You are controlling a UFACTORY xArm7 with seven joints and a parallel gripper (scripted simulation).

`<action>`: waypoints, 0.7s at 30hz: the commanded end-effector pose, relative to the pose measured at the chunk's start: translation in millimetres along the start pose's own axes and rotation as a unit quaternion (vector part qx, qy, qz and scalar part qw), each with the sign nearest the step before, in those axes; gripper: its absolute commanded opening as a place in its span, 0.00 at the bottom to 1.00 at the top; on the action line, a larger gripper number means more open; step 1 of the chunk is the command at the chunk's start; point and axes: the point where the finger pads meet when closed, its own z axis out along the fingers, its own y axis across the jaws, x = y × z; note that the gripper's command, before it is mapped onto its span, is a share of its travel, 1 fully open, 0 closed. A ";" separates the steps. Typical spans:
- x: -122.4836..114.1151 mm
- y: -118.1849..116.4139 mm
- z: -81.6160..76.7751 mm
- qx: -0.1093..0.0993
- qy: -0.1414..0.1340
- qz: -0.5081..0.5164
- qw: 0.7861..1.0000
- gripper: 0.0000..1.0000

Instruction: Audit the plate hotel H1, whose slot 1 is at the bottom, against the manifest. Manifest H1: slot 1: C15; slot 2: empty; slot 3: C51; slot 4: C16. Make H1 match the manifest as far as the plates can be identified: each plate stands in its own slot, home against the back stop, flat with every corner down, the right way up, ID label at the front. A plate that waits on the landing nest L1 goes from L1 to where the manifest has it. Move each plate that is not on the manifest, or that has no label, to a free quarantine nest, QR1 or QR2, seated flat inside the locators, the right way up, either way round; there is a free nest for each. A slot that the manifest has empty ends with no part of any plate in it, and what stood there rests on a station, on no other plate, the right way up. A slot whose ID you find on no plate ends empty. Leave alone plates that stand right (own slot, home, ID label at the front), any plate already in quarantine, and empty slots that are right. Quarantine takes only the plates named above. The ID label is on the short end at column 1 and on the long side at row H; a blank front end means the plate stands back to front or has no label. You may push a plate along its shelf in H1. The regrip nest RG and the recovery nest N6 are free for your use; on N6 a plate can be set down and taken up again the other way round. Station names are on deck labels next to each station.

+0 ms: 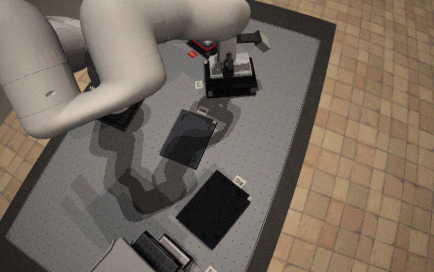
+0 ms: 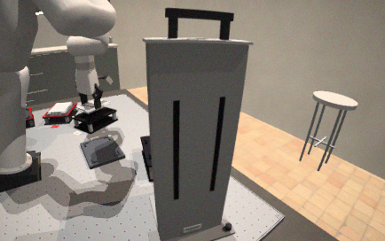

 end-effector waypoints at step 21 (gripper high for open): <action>0.9 -0.2 -11.1 0.000 0.001 0.000 1.000 0.00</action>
